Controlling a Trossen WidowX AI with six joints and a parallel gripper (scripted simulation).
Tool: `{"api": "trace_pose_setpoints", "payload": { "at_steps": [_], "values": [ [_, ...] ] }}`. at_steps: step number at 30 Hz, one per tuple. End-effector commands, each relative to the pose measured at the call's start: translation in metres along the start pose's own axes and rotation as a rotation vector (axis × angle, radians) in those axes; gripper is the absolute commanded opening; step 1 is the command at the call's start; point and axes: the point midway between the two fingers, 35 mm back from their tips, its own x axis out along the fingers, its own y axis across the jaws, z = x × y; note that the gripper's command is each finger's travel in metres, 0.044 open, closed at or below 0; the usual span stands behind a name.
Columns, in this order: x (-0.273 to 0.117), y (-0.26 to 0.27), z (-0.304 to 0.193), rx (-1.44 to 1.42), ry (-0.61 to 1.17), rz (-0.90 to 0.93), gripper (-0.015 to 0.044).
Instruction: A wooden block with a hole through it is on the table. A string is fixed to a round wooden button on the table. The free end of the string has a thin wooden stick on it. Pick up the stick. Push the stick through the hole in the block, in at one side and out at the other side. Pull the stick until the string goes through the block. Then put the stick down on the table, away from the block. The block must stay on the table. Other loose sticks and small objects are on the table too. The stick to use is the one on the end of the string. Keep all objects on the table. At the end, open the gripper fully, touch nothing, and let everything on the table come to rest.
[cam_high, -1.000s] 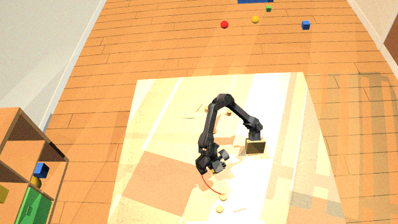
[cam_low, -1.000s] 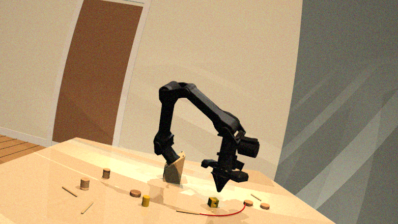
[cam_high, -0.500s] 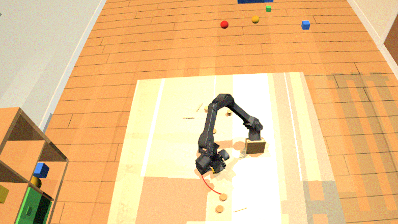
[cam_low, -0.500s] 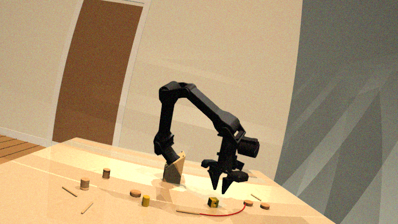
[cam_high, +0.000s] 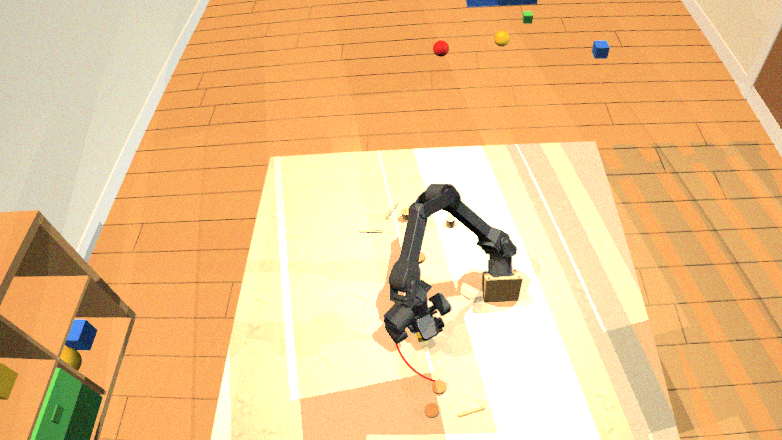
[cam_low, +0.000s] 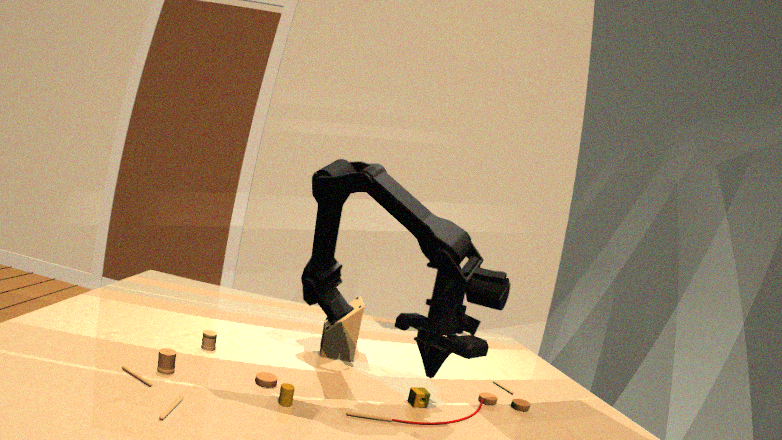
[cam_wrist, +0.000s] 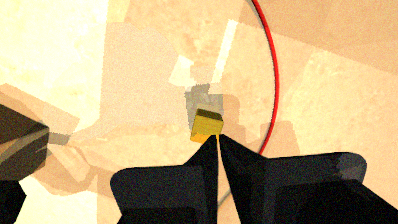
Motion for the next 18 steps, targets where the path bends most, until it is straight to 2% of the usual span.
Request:
{"api": "trace_pose_setpoints", "payload": {
  "at_steps": [1,8,11,18],
  "values": [
    [0.0,0.0,0.0,0.0,0.0,0.0,0.0],
    [0.0,0.0,0.0,0.0,0.0,0.0,0.0],
    [-0.001,-0.001,-0.004,0.159,-0.003,0.001,0.0079],
    [-0.002,-0.007,-0.024,0.909,-0.011,0.006,0.0263]
  ]
}}
